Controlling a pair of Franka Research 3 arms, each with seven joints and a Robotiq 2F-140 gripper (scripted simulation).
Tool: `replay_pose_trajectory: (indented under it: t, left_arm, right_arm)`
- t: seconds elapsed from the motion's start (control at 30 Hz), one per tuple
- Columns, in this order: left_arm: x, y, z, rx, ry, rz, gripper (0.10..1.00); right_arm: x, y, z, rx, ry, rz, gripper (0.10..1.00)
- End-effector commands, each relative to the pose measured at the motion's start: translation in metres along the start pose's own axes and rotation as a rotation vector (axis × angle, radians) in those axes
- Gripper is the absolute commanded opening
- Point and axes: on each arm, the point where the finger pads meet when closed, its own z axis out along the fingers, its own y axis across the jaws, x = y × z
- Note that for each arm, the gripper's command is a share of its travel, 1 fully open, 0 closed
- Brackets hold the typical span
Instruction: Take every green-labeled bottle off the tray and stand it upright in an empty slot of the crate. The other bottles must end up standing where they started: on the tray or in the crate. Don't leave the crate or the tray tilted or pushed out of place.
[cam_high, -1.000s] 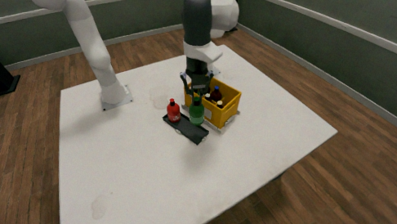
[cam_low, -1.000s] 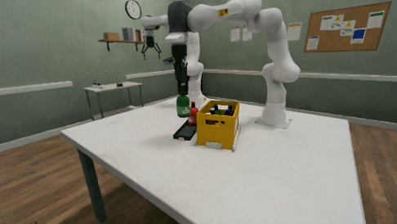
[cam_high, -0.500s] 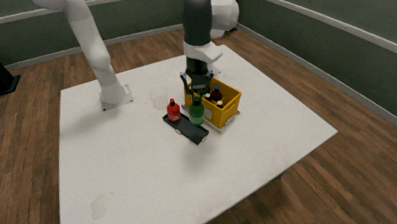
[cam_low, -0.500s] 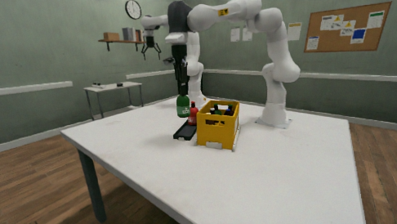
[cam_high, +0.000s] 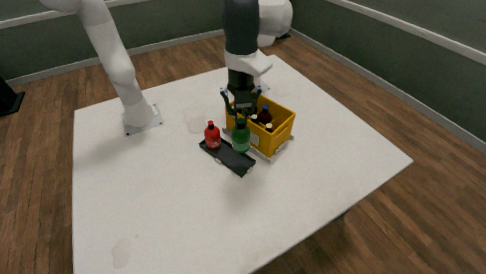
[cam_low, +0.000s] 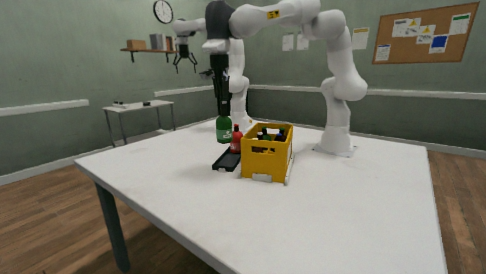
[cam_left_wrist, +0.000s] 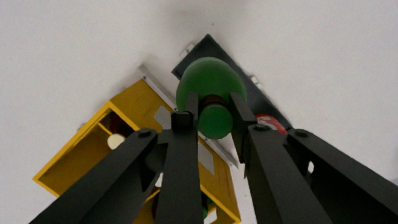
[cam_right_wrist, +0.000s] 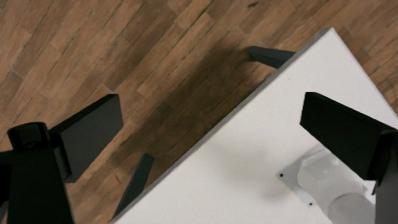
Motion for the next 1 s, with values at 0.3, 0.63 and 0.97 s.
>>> replay_pose_trajectory:
  t: [0.3, 0.63, 0.97]
  left_arm:
    - [0.001, 0.001, -0.017, 0.000, 0.012, 0.005, 0.099]
    - [0.001, 0.002, -0.029, 0.000, 0.012, 0.005, 0.099]
    - [0.001, 0.002, -0.038, 0.000, 0.012, 0.005, 0.099]
  right_arm:
    - [0.001, -0.001, 0.000, 0.004, 0.000, -0.004, 1.000]
    - [0.001, -0.001, 0.000, 0.004, 0.000, -0.004, 1.000]
    - [0.001, -0.001, 0.000, 0.004, 0.000, -0.004, 1.000]
